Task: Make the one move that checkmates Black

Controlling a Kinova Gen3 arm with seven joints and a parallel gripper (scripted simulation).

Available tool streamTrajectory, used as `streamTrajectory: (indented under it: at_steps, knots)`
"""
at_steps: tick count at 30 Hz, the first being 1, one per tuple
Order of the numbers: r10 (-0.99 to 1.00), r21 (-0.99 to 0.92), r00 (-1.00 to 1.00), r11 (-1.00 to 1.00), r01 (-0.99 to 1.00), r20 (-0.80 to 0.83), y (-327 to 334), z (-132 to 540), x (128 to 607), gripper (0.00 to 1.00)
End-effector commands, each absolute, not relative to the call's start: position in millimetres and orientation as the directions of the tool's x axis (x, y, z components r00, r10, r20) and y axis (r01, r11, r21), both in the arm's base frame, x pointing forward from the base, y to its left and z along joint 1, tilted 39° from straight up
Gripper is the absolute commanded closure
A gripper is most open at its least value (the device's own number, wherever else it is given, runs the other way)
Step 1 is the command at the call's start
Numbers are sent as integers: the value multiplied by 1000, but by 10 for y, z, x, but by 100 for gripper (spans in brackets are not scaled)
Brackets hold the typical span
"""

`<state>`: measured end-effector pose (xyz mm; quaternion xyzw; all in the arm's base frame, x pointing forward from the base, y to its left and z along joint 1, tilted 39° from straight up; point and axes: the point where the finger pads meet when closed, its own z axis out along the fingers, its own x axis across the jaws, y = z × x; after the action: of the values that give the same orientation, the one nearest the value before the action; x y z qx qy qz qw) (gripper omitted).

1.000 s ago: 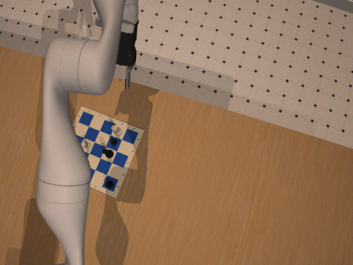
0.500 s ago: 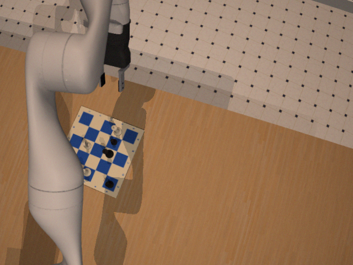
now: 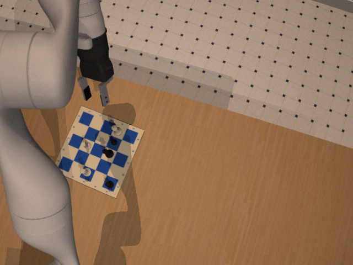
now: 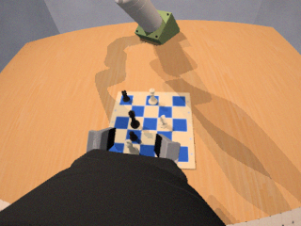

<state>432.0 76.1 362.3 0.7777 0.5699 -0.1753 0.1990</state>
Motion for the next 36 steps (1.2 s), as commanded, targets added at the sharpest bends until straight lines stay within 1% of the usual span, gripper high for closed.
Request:
streamTrajectory:
  at_steps: [1, 14, 16, 27, 36]
  knots:
    - [830, 148, 273, -230, 962, -487, 934, 3678, 4092, 0]
    - [832, 328, 264, -105, 939, -488, 869, 3299, 3311, 0]
    - [832, 328, 264, -105, 939, -488, 869, 3299, 3311, 0]
    - [878, 428, 169, 45, 903, -448, 746, 2880, 2918, 0]
    - [899, 459, 111, 107, 882, -424, 699, 2686, 2790, 0]
